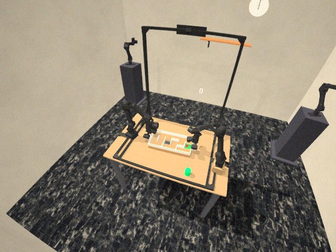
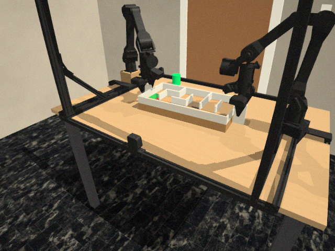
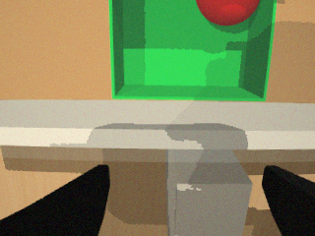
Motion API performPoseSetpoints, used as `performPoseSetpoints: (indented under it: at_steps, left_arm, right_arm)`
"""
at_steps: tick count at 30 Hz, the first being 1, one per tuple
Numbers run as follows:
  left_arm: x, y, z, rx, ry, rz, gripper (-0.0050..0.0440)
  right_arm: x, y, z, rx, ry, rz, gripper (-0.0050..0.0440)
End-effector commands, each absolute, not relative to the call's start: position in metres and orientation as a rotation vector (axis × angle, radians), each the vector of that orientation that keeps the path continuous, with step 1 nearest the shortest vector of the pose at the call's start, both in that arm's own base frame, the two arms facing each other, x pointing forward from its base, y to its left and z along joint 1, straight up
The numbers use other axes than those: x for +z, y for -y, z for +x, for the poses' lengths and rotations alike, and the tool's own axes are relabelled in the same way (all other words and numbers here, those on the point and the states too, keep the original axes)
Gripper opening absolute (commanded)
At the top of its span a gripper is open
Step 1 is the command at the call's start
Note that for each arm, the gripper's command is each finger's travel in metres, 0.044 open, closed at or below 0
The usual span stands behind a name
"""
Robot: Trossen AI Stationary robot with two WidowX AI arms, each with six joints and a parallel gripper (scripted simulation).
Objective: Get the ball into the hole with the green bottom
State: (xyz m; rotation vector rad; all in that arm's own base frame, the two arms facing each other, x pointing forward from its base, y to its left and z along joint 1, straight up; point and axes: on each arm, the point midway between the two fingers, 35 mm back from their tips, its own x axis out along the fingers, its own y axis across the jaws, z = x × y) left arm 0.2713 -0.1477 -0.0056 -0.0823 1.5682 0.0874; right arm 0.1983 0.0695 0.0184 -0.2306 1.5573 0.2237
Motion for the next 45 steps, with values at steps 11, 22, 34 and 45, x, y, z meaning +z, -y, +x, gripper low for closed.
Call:
performPoseSetpoints:
  at_steps: [11,22,34,45]
  left_arm:
    - [-0.006,0.148,0.271,0.083,-1.569,-0.083,0.0400]
    - [0.059,0.150,0.233,0.083,-1.569,-0.083,0.0400]
    - [0.061,0.150,0.231,0.083,-1.569,-0.083,0.0400]
    - [0.061,0.150,0.231,0.083,-1.569,-0.083,0.0400]
  right_arm:
    - [0.018,-0.070,0.198,0.231,-1.558,-0.231,0.0400]
    - [0.083,-0.061,0.160,0.231,-1.558,-0.231,0.0400]
    - [0.085,-0.061,0.159,0.231,-1.558,-0.231,0.0400]
    - [0.085,-0.061,0.159,0.231,-1.558,-0.231,0.0400]
